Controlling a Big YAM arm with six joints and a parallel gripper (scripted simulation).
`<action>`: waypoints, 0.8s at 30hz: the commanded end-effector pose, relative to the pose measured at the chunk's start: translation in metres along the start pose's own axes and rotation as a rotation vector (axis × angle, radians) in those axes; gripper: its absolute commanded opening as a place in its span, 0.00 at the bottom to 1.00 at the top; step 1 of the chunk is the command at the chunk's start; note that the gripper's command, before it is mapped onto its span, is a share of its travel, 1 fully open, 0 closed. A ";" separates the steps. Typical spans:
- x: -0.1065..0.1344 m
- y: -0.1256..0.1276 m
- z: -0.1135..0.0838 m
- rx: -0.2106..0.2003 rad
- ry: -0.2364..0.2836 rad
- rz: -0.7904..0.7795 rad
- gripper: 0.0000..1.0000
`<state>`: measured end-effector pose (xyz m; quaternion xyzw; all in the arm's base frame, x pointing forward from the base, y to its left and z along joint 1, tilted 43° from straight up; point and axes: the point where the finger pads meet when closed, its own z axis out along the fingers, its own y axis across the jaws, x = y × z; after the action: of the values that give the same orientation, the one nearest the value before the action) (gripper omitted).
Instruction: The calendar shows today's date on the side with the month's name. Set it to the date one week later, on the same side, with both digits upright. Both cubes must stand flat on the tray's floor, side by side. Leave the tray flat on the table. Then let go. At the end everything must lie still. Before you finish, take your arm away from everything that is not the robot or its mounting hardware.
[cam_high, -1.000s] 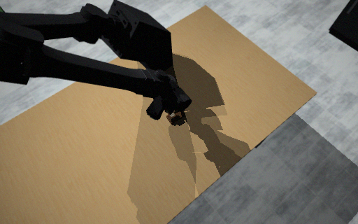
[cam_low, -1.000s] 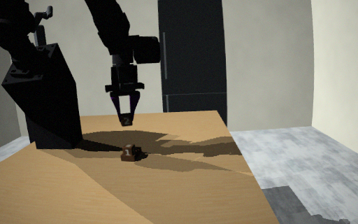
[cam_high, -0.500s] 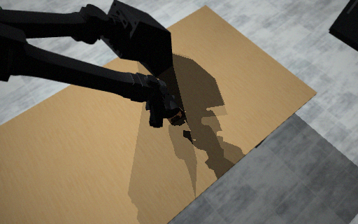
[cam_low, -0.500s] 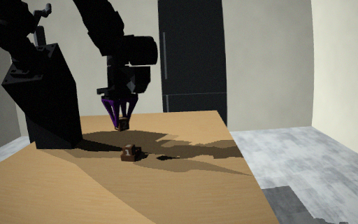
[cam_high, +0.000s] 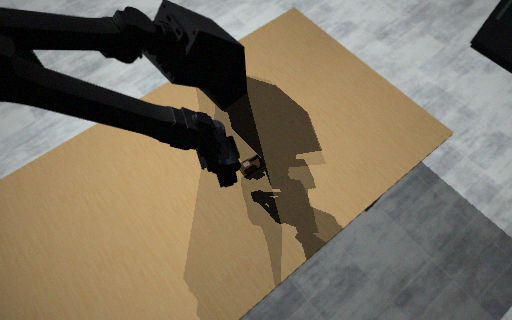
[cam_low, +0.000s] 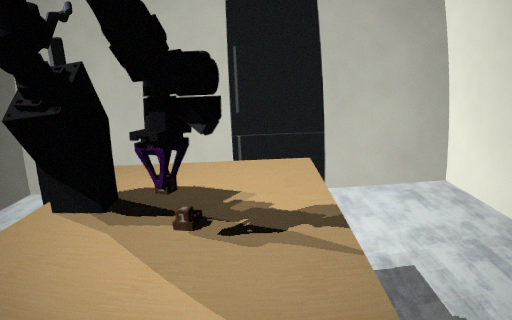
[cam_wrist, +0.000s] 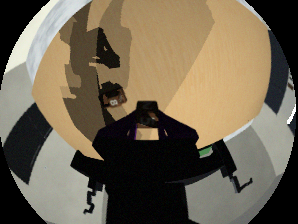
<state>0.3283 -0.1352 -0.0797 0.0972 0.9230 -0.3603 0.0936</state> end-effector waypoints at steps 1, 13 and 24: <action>-0.005 -0.009 -0.003 -0.013 -0.040 -0.168 0.25; -0.005 -0.008 -0.004 -0.012 -0.044 -0.240 0.25; -0.003 -0.009 -0.001 -0.012 -0.036 -0.240 0.25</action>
<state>0.3270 -0.1407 -0.0741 -0.0167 0.9288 -0.3652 0.0603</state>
